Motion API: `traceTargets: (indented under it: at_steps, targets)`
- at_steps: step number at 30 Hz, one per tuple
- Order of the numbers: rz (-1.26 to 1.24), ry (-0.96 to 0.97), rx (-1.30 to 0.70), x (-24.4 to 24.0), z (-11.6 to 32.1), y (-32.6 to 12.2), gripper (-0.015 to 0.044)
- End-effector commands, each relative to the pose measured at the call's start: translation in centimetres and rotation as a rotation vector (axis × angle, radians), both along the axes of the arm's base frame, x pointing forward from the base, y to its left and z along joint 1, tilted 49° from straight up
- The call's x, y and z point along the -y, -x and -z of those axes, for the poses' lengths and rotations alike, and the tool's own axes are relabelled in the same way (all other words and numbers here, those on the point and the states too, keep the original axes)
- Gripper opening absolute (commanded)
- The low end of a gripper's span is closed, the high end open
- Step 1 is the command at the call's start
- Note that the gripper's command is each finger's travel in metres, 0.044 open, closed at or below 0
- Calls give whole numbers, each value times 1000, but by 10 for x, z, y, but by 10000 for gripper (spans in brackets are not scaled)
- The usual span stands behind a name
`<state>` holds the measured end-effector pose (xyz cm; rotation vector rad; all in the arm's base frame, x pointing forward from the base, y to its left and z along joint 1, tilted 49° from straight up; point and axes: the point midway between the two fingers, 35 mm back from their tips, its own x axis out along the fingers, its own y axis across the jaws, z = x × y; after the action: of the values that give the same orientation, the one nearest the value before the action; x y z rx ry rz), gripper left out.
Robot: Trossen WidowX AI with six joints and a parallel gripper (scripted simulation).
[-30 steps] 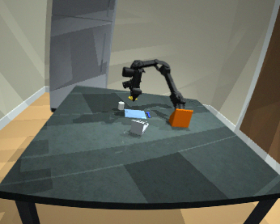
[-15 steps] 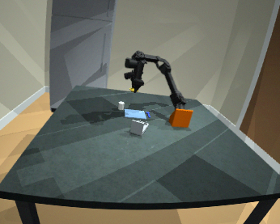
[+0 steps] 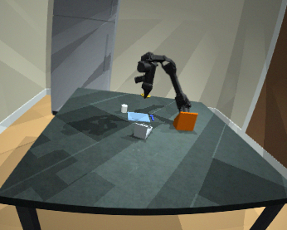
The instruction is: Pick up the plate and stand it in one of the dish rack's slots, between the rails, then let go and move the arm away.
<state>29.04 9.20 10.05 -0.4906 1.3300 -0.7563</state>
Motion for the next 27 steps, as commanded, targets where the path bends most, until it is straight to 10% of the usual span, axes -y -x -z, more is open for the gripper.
traceTargets:
  at_steps: [1, 27]
  targets:
    - [109, 4, 85, -16, 23, 25, 0]
    - [157, -176, -151, 2, 70, 51, 0]
